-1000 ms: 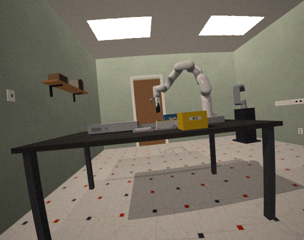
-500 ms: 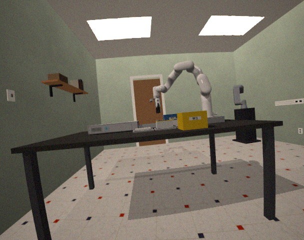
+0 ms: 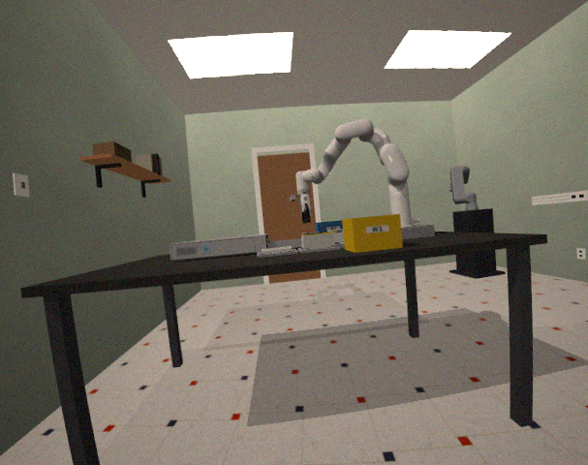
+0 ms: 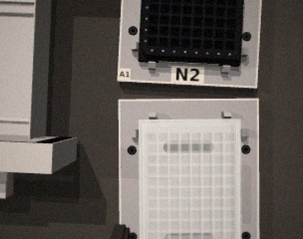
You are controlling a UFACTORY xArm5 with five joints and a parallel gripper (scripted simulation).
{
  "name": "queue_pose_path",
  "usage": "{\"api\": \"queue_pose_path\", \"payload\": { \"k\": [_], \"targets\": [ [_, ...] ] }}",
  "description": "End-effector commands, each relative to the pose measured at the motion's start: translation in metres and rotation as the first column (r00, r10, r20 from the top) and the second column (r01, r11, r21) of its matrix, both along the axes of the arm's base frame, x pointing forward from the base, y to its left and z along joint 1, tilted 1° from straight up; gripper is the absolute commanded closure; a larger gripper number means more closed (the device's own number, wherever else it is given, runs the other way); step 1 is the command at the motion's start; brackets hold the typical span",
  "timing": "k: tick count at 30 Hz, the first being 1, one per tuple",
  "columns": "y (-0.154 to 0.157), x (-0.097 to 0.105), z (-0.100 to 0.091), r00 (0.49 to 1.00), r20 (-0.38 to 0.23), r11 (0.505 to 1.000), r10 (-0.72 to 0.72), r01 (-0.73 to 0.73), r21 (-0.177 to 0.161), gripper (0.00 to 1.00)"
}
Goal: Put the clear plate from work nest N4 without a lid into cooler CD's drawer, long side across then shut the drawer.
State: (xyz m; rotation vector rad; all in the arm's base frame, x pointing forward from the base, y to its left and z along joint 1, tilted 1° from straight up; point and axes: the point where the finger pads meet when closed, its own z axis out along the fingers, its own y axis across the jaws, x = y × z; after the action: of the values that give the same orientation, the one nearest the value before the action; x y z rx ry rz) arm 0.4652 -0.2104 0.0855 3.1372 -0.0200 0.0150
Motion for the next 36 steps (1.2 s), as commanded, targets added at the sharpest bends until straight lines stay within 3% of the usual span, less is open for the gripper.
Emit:
{"api": "queue_pose_path", "payload": {
  "k": [1,36],
  "targets": [
    [-0.001,0.002,-0.002,1.000,0.002,1.000,0.000,0.000,-0.010,0.00],
    [-0.001,0.002,-0.054,1.000,0.001,1.000,0.000,0.000,-0.010,0.00]
  ]
}}
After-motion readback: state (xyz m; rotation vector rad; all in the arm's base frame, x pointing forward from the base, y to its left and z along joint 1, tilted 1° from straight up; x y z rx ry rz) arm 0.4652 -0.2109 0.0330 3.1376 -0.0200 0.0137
